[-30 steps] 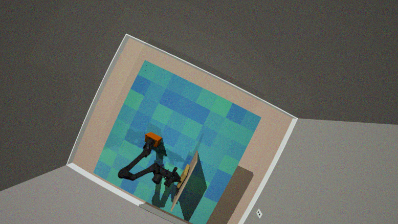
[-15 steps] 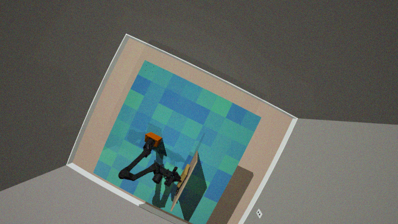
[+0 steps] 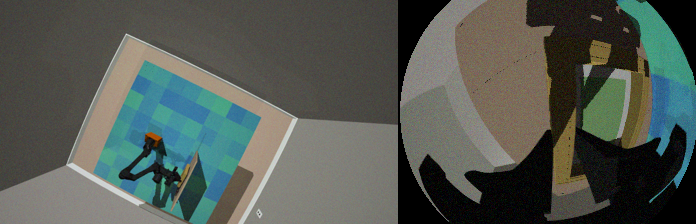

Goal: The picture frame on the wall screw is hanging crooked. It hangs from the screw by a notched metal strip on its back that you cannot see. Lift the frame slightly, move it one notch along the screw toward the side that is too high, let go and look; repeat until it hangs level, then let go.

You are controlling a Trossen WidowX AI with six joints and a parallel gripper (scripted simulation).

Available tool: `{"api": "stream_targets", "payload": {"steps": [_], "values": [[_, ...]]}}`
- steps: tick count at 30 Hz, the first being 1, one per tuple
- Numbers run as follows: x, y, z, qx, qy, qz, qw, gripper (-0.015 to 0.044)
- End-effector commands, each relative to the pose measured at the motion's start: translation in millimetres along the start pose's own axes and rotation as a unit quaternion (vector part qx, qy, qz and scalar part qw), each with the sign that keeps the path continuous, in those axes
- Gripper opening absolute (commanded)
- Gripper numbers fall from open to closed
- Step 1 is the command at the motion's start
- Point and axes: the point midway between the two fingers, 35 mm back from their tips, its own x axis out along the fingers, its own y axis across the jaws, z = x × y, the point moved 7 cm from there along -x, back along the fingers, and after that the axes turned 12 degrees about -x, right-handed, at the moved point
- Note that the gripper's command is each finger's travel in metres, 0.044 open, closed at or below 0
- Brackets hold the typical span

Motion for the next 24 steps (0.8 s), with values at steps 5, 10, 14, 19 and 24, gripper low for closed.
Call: {"api": "stream_targets", "payload": {"steps": [5,10,14,19,24], "values": [[0.0,-0.5,-0.1,-0.003,0.000,0.000,1.000,0.0000],[0.0,-0.6,-0.3,-0.017,0.000,0.000,1.000,0.0000],[0.0,-1.0,-0.7,-0.034,0.000,0.000,0.999,0.0000],[0.0,-1.6,-1.6,-0.046,0.000,0.000,0.999,0.0000],[0.0,-1.9,-1.9,-0.058,-0.001,0.000,0.998,0.0000]]}}
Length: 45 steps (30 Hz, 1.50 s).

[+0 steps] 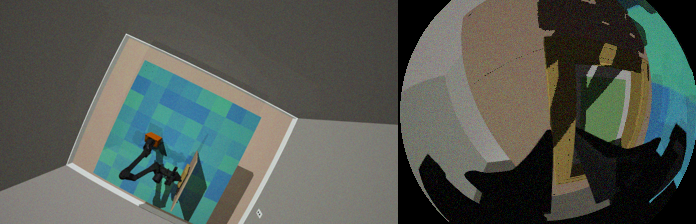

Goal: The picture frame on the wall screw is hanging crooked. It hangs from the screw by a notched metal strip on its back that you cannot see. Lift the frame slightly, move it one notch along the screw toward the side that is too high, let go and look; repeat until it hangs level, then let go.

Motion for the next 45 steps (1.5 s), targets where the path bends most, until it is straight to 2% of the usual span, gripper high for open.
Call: {"api": "stream_targets", "payload": {"steps": [1,45], "values": [[0.0,-0.2,-0.2,-0.011,-0.001,0.000,1.000,0.0000],[0.1,-1.3,-1.2,-0.126,-0.003,0.000,0.992,0.0000]]}}
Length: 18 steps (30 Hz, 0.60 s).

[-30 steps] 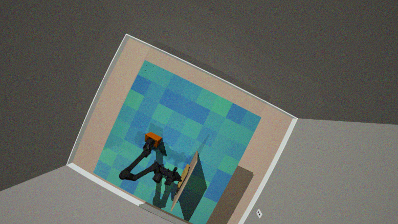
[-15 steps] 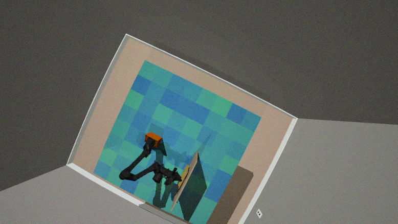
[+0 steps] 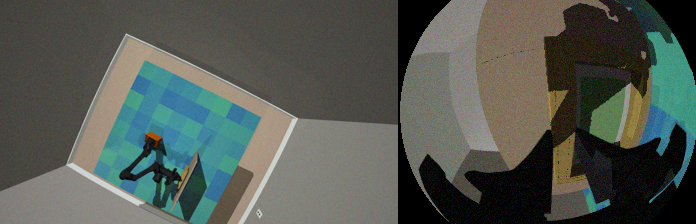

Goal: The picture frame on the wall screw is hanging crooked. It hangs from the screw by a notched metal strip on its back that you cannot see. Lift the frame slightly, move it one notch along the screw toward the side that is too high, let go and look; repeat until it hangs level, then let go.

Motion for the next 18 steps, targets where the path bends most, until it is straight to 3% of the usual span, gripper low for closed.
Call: {"api": "stream_targets", "payload": {"steps": [1,5,15,18], "values": [[0.0,-0.1,-0.1,-0.010,-0.001,0.000,1.000,0.0000],[0.0,-0.2,-0.2,-0.020,-0.001,0.000,1.000,0.0000],[0.0,-0.1,-0.1,-0.012,0.000,0.000,1.000,0.0260],[0.0,-0.1,-0.1,-0.012,0.000,0.000,1.000,0.0260]]}}
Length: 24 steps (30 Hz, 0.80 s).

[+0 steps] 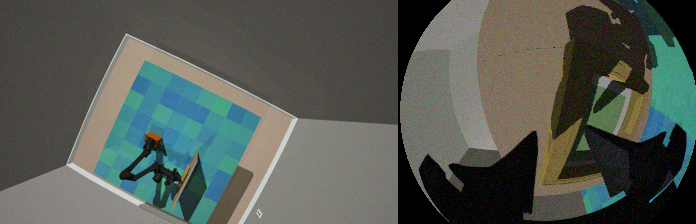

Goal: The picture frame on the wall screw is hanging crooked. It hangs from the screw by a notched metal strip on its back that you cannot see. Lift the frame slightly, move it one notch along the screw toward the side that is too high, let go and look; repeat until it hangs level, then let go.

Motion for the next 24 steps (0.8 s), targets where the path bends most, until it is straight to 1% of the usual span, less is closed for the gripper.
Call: {"api": "stream_targets", "payload": {"steps": [1,8,15,18,19,24], "values": [[-1,0,1,0.004,0.000,0.000,1.000,0.0260],[-50,1,11,0.083,0.001,0.002,0.997,0.0260],[-96,-2,3,0.168,0.002,0.004,0.986,0.0260],[-100,-3,1,0.176,0.002,0.005,0.984,0.0260],[-93,-2,6,0.157,0.000,0.003,0.988,0.0260],[-115,-1,21,0.152,0.013,0.004,0.988,0.0260]]}}
